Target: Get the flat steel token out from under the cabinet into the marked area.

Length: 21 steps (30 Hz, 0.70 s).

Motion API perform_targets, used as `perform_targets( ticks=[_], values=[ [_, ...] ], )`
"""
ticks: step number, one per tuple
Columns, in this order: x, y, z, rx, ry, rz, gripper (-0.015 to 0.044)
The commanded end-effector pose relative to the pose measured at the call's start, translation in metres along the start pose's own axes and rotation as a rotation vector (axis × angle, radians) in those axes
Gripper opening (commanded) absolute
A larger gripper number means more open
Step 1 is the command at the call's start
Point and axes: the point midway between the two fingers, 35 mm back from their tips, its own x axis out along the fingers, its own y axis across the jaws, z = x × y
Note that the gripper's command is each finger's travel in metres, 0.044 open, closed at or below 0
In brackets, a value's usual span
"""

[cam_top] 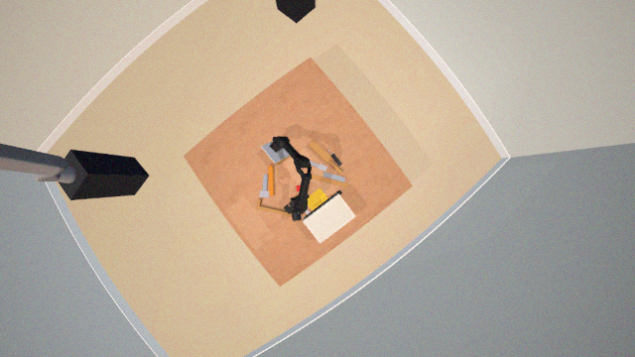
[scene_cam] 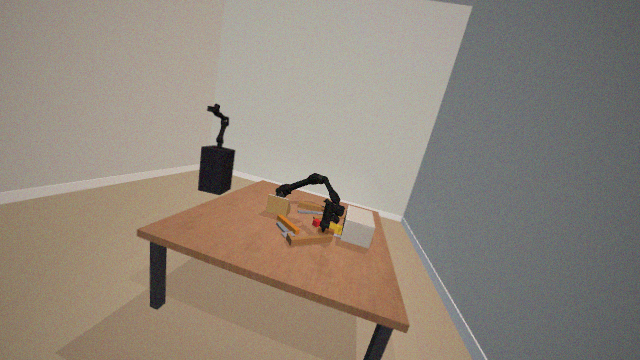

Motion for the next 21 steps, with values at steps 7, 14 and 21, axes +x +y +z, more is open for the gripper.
perform_targets(
  ticks=[7, 14, 21],
  values=[
    [0.001, 0.013, 0.004, -0.003, -0.004, 0.001, 0.0],
    [0.001, 0.021, 0.004, -0.003, -0.004, 0.002, 0.0],
    [0.001, 0.026, 0.004, -0.003, -0.004, 0.002, 0.0]
  ],
)
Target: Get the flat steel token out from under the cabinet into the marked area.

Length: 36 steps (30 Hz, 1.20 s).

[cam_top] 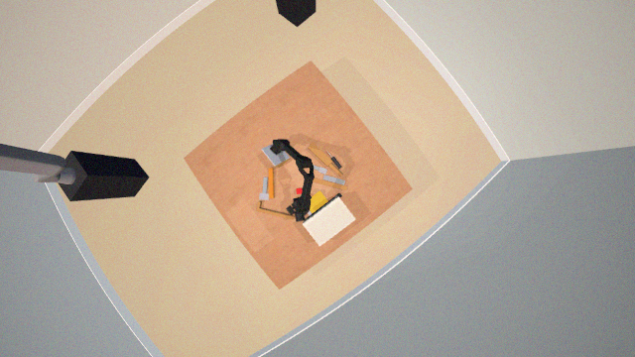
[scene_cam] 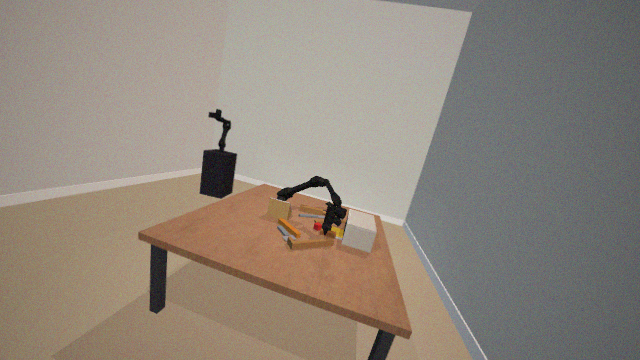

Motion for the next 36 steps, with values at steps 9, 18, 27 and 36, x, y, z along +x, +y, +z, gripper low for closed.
perform_targets(
  ticks=[9, 18, 27, 36],
  values=[
    [0.001, 0.003, -0.005, -0.002, -0.003, 0.008, 0.0],
    [0.001, 0.003, -0.012, -0.002, -0.003, 0.008, 0.0],
    [0.001, 0.003, -0.02, -0.002, -0.003, 0.008, 0.0],
    [0.001, 0.002, -0.028, -0.001, -0.002, 0.008, 0.0]
  ],
)
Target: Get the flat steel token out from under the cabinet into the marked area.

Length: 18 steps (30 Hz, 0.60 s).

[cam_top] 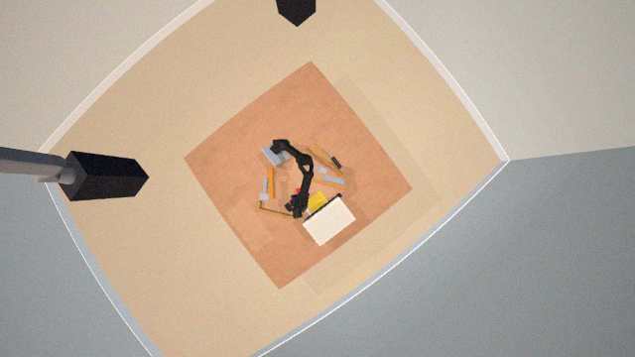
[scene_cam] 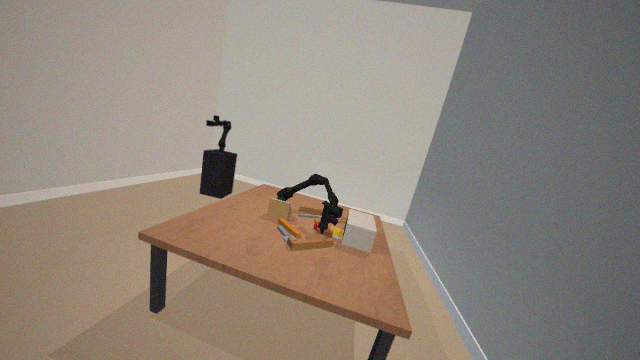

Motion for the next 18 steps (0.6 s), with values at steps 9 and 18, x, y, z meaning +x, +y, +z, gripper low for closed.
perform_targets(
  ticks=[9, 18],
  values=[
    [0.001, -0.001, -0.013, -0.001, 0.002, 0.001, 0.0],
    [0.001, -0.001, -0.021, 0.0, 0.002, 0.001, 0.0]
  ],
)
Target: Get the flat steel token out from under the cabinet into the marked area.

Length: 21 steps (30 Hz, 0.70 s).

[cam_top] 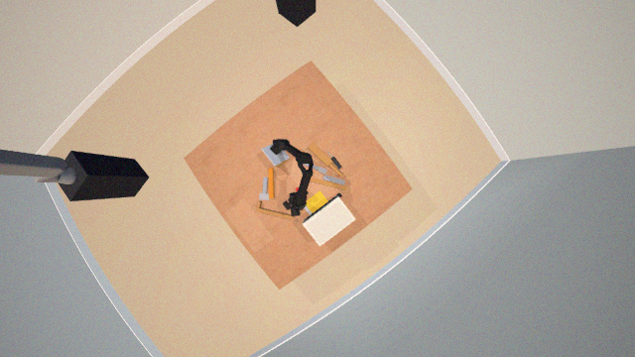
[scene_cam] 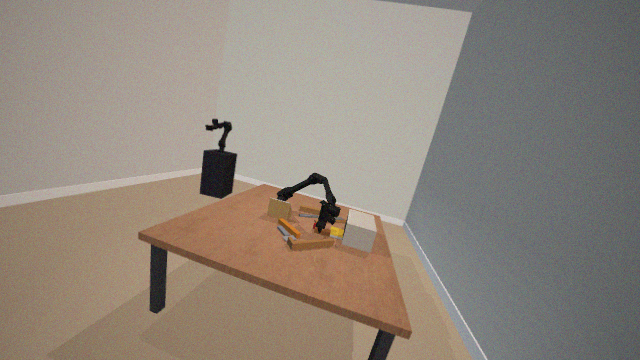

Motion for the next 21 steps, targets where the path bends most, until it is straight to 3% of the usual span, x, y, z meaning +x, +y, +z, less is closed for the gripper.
perform_targets(
  ticks=[1, 21],
  values=[
    [0.001, 0.0, -0.006, -0.001, 0.002, 0.001, 0.0],
    [0.001, -0.001, -0.026, 0.0, 0.003, 0.001, 0.0]
  ],
)
